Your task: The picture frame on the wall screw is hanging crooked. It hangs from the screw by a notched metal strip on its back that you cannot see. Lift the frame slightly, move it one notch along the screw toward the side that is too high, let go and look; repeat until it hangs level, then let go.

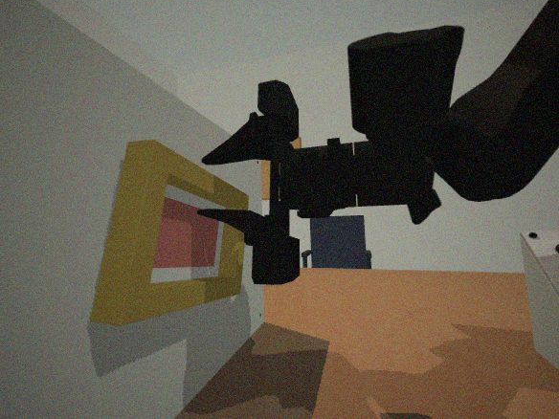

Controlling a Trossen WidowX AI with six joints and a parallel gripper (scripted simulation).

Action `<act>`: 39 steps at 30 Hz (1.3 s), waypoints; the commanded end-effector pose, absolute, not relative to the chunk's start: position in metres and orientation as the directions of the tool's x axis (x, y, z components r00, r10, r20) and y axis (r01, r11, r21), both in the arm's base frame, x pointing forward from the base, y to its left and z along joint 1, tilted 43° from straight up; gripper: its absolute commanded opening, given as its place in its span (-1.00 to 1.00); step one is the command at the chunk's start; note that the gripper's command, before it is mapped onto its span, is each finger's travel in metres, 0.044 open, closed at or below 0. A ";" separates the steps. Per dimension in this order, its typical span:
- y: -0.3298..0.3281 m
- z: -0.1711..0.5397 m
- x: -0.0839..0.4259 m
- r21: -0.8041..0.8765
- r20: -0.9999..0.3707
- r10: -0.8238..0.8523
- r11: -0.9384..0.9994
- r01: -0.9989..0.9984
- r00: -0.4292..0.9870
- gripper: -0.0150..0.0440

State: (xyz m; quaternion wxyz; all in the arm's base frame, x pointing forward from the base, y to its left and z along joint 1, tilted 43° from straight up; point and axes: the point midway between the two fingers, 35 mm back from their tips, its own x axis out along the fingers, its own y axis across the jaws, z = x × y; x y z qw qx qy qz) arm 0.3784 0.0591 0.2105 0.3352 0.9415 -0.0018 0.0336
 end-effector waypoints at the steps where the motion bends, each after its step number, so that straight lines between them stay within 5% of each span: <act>1: 0.060 0.213 0.379 0.626 0.070 0.020 -0.779 -0.028 0.997 0.39; 3: 0.060 0.213 0.379 0.626 0.070 0.020 -0.779 -0.028 0.997 0.39; 10: 0.060 0.213 0.379 0.626 0.070 0.020 -0.779 -0.028 0.997 -0.23; 18: 0.060 0.213 0.379 0.626 0.070 0.020 -0.779 -0.028 0.997 -0.48; 39: 0.056 0.213 0.379 0.626 0.070 0.020 -0.779 -0.028 0.997 -0.49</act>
